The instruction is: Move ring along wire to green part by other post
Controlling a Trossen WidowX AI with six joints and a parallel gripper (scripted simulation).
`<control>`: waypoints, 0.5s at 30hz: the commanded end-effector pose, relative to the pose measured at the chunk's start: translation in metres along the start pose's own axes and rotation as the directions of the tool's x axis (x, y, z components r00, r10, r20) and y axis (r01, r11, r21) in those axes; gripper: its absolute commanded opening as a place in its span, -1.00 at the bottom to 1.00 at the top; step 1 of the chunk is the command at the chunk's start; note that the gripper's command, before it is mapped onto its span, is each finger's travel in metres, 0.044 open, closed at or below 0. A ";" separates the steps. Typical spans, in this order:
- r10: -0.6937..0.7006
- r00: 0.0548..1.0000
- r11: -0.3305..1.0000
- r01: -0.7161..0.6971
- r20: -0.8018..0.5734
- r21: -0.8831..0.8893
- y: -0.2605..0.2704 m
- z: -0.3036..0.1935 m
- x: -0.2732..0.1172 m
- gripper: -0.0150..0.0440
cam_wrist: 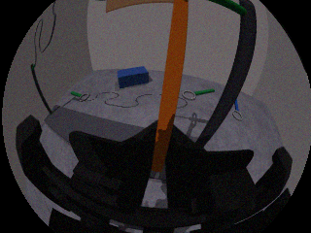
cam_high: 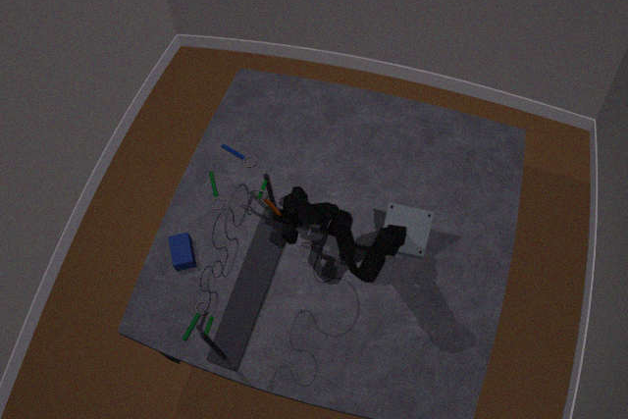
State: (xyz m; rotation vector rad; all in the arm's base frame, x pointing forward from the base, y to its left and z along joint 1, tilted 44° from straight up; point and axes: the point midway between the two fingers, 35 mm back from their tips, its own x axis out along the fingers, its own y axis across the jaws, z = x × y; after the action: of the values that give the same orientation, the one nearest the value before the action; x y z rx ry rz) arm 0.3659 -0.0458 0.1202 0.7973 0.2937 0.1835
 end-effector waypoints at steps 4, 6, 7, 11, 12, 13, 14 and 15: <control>0.000 1.000 1.000 0.000 -0.005 -0.002 -0.003 -0.006 0.002 -1.00; 0.000 1.000 1.000 0.000 -0.005 -0.001 -0.003 -0.009 0.003 -1.00; 0.000 1.000 1.000 0.000 -0.005 -0.001 -0.003 -0.010 0.004 -1.00; 0.000 1.000 1.000 0.000 -0.005 -0.001 -0.003 -0.015 0.006 -1.00; 0.000 1.000 1.000 0.000 -0.005 -0.001 -0.003 -0.016 0.006 -1.00; 0.000 1.000 1.000 0.000 -0.005 -0.001 -0.003 -0.016 0.006 -1.00; 0.000 1.000 1.000 0.000 -0.005 -0.001 -0.003 -0.016 0.006 -1.00; 0.000 1.000 1.000 0.000 -0.005 -0.001 -0.003 -0.016 0.006 -1.00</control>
State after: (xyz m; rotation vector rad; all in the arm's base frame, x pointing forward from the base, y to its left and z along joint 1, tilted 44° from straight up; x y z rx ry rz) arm 0.3671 -0.0361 0.1091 0.7888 0.2935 0.1923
